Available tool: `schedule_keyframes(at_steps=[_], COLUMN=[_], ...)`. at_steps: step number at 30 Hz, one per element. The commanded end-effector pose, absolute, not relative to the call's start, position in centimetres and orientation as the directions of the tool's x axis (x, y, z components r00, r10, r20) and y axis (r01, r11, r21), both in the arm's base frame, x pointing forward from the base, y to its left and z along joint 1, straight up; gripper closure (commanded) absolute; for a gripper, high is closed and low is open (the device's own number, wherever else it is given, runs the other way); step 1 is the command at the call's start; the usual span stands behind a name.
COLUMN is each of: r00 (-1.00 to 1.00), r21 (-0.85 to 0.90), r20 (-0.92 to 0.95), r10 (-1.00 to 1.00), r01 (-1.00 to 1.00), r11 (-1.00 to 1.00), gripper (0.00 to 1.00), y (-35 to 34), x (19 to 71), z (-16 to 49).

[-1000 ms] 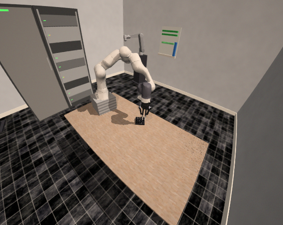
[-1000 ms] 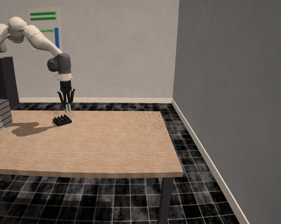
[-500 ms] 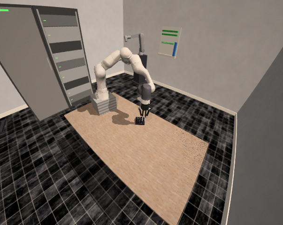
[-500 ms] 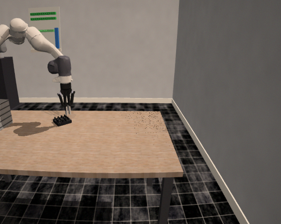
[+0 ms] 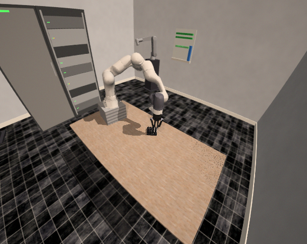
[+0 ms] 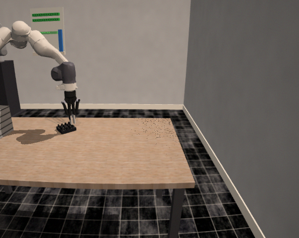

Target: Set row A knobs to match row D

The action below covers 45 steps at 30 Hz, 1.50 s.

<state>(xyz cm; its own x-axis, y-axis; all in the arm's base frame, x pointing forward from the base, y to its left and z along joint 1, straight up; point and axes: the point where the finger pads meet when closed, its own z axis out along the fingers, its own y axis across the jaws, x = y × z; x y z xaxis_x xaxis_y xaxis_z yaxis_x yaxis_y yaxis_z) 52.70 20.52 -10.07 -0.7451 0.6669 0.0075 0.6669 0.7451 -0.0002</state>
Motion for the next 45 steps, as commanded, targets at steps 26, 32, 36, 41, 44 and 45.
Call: schedule_keyframes(at_steps=[26,32,36,41,44,45], r00=[-0.750,-0.750,-0.750,-0.750,-0.750,-0.750], r21=[0.005,0.005,0.005,0.005,0.005,0.005], r20=[0.005,0.005,0.005,0.005,0.005,0.005], r10=[0.662,0.662,0.662,0.662,0.662,0.662], r01=[0.662,0.662,0.662,0.662,0.662,0.662], r11=[0.750,0.750,0.750,0.750,0.750,0.750], gripper=[0.88,0.88,0.88,0.88,0.88,0.88], y=[20.64,20.64,20.64,20.64,20.64,20.64], x=[52.92,52.92,52.92,52.92,52.92,52.92], z=[-10.72,-10.72,-10.72,-10.72,-10.72,-10.72])
